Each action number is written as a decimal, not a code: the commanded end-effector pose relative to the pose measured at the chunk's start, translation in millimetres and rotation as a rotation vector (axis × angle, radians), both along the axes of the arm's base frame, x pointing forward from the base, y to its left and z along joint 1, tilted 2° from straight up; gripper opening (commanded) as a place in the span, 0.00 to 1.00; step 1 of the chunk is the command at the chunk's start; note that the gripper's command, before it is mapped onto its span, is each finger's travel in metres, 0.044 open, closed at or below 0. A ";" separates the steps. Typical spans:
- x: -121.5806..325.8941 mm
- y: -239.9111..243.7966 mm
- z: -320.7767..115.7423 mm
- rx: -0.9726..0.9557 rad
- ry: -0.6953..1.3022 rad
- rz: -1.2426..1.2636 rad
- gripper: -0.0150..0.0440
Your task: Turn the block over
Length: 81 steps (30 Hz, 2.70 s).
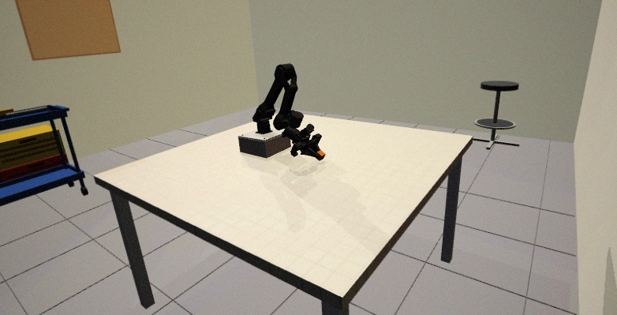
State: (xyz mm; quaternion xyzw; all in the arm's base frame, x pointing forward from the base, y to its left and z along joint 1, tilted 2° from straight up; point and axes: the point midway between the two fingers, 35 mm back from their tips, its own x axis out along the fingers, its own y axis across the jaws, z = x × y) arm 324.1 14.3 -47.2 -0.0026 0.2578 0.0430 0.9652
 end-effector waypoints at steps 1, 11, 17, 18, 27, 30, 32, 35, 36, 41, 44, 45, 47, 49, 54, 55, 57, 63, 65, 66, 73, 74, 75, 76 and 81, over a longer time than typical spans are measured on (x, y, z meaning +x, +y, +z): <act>-0.1 0.7 0.6 0.007 -0.003 0.002 0.25; -0.1 0.7 0.6 0.007 -0.003 0.002 0.61; -0.1 0.7 0.6 0.007 -0.003 0.002 0.88; -0.1 0.7 0.6 0.007 -0.003 0.002 0.92; -0.1 0.7 0.6 0.007 -0.003 0.002 1.00; -0.1 0.7 0.6 0.007 -0.003 0.002 1.00; -0.1 0.7 0.6 0.007 -0.003 0.002 1.00; -0.1 0.7 0.6 0.007 -0.003 0.002 1.00; -0.1 0.7 0.6 0.007 -0.003 0.002 1.00; -0.1 0.7 0.6 0.007 -0.003 0.002 1.00; -0.1 0.7 0.6 0.007 -0.003 0.002 1.00; -0.1 0.7 0.6 0.007 -0.003 0.002 1.00; -0.1 0.7 0.6 0.007 -0.003 0.002 1.00; -0.1 0.7 0.6 0.007 -0.003 0.002 1.00; 0.5 0.7 0.4 0.007 0.002 0.002 1.00; 2.3 0.6 -0.2 0.005 0.018 0.002 1.00; 8.0 0.4 -0.4 0.000 0.074 0.003 1.00; 14.2 -0.6 16.5 -0.016 0.261 0.005 1.00; 10.6 -1.0 27.6 -0.022 0.324 0.007 1.00; 9.9 -1.2 36.0 -0.024 0.342 0.008 1.00; -0.2 -1.9 65.4 -0.033 0.411 0.011 1.00; -2.1 -2.0 70.5 -0.034 0.419 0.011 1.00; -7.4 -2.1 69.5 -0.035 0.447 0.012 1.00; -12.7 -2.2 68.8 -0.036 0.475 0.012 1.00; -17.5 -2.2 68.8 -0.036 0.499 0.013 1.00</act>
